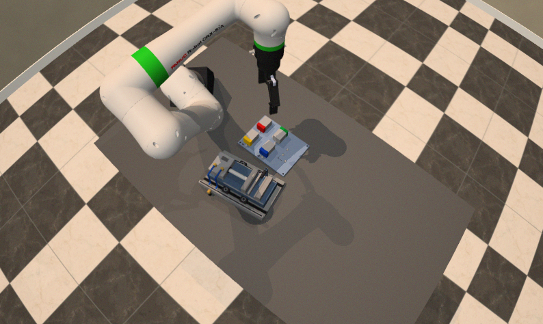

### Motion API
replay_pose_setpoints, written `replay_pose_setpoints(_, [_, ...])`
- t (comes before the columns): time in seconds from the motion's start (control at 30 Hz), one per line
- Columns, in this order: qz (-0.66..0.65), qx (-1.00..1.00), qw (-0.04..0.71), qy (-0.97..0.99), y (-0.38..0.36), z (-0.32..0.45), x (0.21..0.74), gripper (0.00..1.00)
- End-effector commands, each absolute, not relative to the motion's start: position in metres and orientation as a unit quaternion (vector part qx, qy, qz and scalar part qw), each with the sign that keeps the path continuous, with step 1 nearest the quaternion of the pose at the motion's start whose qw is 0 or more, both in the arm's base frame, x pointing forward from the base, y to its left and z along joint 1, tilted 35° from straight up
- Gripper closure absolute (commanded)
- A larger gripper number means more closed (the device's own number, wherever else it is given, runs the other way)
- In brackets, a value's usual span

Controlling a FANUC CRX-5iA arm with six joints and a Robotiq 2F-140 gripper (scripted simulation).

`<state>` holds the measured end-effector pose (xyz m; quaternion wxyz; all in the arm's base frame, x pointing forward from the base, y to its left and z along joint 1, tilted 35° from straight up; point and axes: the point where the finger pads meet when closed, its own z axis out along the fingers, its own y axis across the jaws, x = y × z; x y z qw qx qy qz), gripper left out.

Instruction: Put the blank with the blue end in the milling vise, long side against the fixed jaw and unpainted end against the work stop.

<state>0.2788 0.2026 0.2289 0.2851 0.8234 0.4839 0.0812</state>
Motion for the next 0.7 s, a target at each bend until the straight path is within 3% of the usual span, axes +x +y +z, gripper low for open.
replay_pose_setpoints(0.0, [0.085, 0.829, 0.284, 0.475, 0.2031, 0.2293, 0.2789, 0.0])
replay_pose_setpoints(0.67, [0.121, 0.883, 0.271, 0.364, 0.2031, 0.2294, 0.2789, 0.0])
